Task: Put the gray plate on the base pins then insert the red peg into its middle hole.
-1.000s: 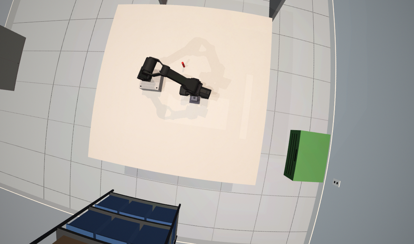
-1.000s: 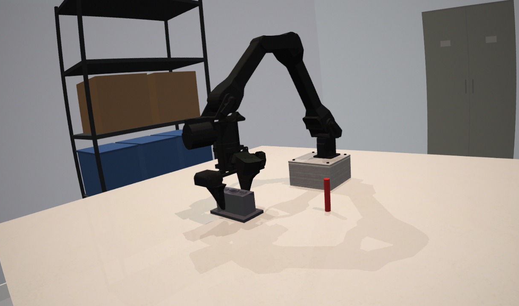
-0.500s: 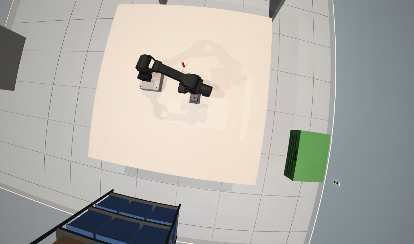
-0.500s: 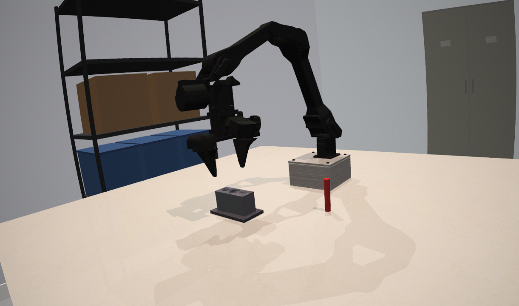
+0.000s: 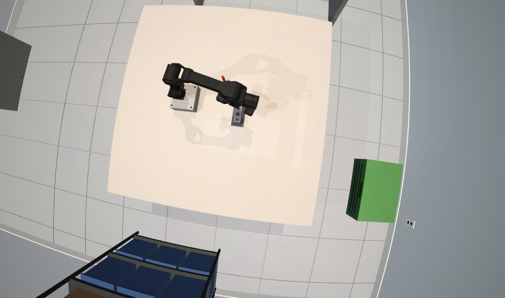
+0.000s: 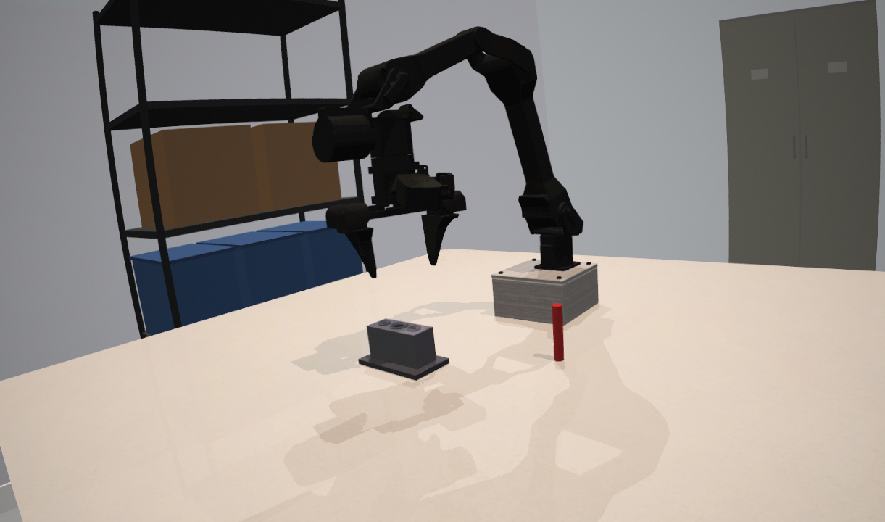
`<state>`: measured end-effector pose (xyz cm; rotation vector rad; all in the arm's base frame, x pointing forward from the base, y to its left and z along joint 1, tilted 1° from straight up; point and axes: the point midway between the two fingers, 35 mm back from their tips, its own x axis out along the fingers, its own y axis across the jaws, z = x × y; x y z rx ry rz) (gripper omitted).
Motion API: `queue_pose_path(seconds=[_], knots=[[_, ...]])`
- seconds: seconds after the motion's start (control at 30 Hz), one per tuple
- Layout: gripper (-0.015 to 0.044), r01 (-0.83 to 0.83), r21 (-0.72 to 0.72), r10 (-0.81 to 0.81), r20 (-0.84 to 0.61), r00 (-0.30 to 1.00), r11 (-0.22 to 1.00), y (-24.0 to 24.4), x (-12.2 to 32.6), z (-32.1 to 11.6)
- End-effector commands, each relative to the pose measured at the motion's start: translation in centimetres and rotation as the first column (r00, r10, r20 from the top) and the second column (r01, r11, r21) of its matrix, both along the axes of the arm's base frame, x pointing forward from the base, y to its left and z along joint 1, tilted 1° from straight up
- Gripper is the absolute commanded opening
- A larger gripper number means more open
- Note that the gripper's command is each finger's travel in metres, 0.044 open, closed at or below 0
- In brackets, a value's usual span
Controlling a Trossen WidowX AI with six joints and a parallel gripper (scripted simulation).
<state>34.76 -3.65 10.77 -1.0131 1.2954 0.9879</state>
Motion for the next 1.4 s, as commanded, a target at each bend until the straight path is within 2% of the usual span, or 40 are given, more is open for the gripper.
queue_pose_path(seconds=[0.0,0.2,0.6,1.0,1.37], knots=[[0.0440,0.429,0.014,-0.429,-0.009,0.903,0.903,4.0,-1.5,0.2],[0.0440,0.781,0.023,-0.781,-0.024,0.624,0.624,7.8,-3.4,0.2],[0.0440,0.974,0.023,-0.973,-0.042,0.226,0.225,11.3,-5.9,0.0],[0.0440,0.976,0.012,-0.974,-0.056,-0.218,-0.219,14.3,-8.8,-0.2],[0.0440,0.802,-0.002,-0.800,-0.062,-0.596,-0.597,16.3,-11.4,-0.5]])
